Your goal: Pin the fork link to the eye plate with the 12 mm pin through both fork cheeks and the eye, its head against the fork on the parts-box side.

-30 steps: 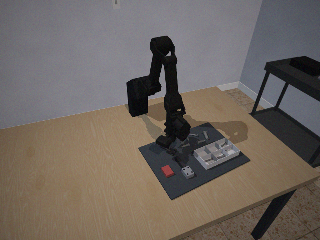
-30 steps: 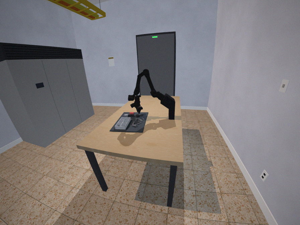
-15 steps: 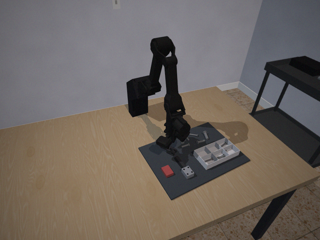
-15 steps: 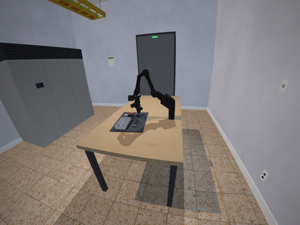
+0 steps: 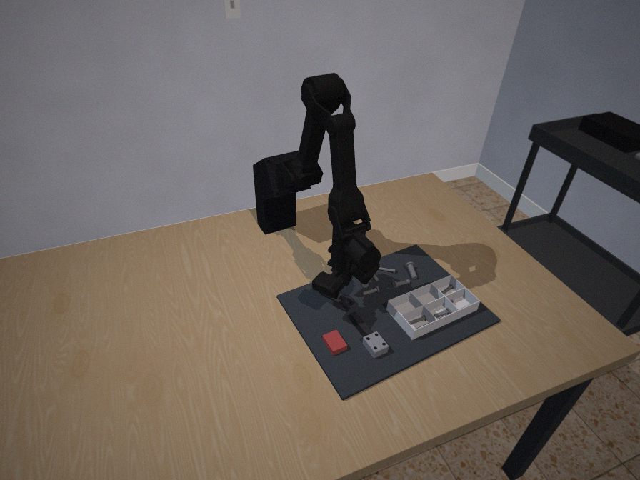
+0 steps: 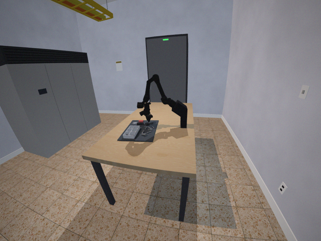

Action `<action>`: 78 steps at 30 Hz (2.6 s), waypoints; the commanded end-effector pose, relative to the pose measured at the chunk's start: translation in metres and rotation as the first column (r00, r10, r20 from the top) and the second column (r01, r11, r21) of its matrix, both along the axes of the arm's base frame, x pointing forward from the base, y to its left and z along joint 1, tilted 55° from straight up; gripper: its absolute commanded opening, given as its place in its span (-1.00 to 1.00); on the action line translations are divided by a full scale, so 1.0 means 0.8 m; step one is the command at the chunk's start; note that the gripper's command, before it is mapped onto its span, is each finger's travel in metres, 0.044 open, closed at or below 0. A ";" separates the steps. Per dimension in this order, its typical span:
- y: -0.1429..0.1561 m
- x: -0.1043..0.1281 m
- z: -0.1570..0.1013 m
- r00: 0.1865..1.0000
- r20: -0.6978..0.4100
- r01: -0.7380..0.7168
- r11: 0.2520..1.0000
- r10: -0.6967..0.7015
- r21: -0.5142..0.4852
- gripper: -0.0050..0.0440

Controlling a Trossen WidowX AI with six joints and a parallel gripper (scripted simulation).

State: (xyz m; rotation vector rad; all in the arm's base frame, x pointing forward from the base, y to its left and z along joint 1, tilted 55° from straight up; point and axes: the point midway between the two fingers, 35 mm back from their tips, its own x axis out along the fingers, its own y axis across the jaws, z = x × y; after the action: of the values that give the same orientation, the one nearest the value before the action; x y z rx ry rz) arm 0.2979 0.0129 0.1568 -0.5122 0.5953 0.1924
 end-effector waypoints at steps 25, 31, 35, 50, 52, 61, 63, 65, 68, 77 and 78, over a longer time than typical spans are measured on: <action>0.001 0.026 -0.017 1.000 0.004 -0.003 1.000 0.003 0.001 0.22; 0.001 0.032 -0.021 1.000 0.005 -0.003 1.000 0.003 0.001 0.22; 0.001 0.035 -0.022 1.000 0.006 -0.003 1.000 0.003 0.001 0.22; 0.001 0.044 -0.025 1.000 0.013 -0.003 1.000 0.003 0.001 0.22; 0.001 0.044 -0.025 1.000 0.013 -0.003 1.000 0.003 0.001 0.22; 0.001 0.044 -0.025 1.000 0.013 -0.003 1.000 0.003 0.001 0.22; 0.001 0.044 -0.025 1.000 0.013 -0.003 1.000 0.003 0.001 0.22; 0.001 0.044 -0.025 1.000 0.013 -0.003 1.000 0.003 0.001 0.22; 0.001 0.044 -0.025 1.000 0.013 -0.003 1.000 0.003 0.001 0.22; 0.001 0.044 -0.025 1.000 0.013 -0.003 1.000 0.003 0.001 0.22; 0.001 0.044 -0.025 1.000 0.013 -0.003 1.000 0.003 0.001 0.22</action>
State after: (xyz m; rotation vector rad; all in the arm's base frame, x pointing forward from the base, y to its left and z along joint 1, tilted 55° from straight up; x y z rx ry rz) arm 0.3313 0.0142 0.1323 -0.5122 0.5956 0.1925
